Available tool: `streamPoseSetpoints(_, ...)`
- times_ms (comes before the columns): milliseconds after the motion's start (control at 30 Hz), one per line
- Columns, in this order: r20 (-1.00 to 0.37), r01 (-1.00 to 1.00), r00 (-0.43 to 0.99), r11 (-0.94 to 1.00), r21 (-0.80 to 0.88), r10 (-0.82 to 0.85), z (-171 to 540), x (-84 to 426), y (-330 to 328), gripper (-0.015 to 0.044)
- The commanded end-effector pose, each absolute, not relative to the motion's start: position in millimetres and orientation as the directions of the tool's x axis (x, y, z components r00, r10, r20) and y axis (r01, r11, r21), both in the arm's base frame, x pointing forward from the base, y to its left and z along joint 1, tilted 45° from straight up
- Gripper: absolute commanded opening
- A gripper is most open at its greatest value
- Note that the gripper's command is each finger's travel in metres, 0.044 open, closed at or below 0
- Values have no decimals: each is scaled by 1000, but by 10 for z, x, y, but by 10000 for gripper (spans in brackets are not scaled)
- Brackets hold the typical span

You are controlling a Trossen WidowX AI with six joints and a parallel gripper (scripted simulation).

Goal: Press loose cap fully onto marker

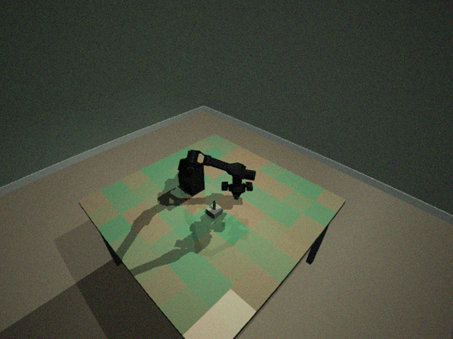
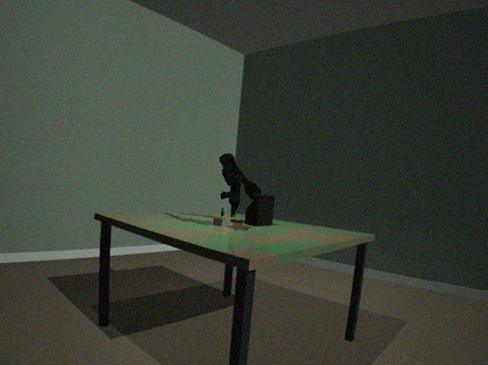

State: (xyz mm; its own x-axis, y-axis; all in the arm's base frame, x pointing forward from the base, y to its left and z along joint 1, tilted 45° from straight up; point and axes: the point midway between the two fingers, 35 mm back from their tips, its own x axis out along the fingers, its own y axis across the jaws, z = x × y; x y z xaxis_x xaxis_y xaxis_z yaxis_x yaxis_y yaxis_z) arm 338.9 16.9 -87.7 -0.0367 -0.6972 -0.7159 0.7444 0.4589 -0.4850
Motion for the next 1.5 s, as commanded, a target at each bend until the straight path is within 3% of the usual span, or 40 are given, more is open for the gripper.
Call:
streamPoseSetpoints(0, -713, 738, -44, 458, -495, -700, -755, 3345, 116, 0)
streamPoseSetpoints(1467, -710, 736, -48, 456, -501, -703, 426, 2897, -380, 0)
